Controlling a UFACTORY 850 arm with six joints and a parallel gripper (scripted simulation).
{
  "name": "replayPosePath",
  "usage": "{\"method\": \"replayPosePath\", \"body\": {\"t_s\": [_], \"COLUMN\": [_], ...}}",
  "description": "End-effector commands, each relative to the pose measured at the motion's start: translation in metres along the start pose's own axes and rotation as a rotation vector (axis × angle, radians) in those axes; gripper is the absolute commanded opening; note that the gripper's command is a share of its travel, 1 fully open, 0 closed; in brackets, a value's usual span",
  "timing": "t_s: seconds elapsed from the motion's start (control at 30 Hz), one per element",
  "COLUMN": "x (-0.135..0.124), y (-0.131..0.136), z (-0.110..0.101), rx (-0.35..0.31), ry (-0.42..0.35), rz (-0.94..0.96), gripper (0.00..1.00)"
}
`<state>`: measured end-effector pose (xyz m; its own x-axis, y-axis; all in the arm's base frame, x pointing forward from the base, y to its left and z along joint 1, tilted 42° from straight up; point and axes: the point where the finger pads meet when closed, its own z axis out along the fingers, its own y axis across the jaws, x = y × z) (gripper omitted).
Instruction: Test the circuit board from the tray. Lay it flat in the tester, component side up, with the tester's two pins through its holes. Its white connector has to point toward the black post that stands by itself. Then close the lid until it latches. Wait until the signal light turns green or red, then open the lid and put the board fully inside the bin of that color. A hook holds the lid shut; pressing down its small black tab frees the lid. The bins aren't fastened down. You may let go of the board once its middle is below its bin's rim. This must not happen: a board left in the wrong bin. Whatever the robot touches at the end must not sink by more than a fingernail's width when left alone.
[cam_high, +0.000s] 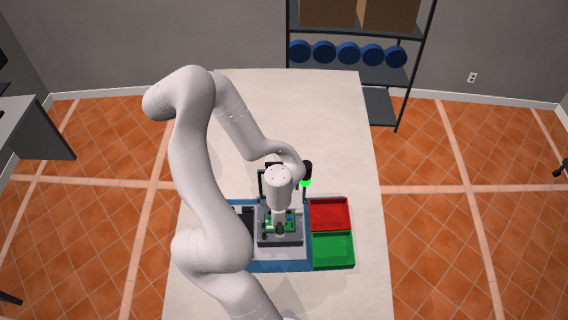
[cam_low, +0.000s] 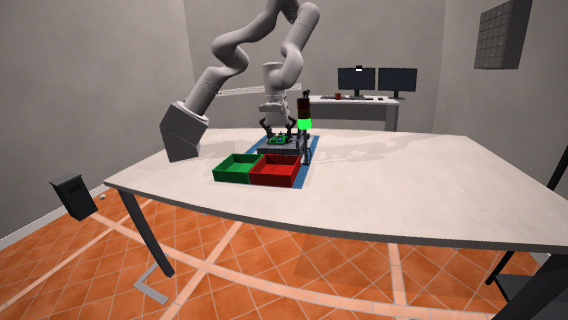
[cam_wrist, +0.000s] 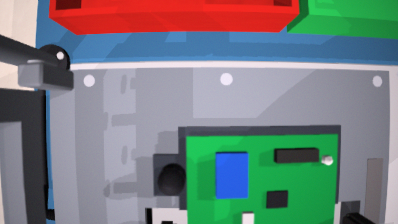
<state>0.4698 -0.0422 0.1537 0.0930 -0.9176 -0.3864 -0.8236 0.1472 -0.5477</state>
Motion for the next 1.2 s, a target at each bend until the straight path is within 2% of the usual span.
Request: {"method": "replayPosePath", "body": {"t_s": [0.0,0.37,0.4,0.83,0.87,1.17], "x": [0.0002,0.0002,0.0002,0.0002,0.0002,0.0002], "y": [-0.0004,-0.0004,-0.0004,-0.0004,-0.0004,-0.0004], "z": [-0.0002,-0.0002,-0.0002,-0.0002,-0.0002,-0.0002], "rx": [0.001,0.001,0.001,0.001,0.001,0.001], "ry": [0.000,0.000,0.000,0.000,0.000,0.000], "rz": [0.000,0.000,0.000,0.000,0.000,0.000], "gripper": [0.95,0.95,0.89,0.89,0.85,0.85]}}
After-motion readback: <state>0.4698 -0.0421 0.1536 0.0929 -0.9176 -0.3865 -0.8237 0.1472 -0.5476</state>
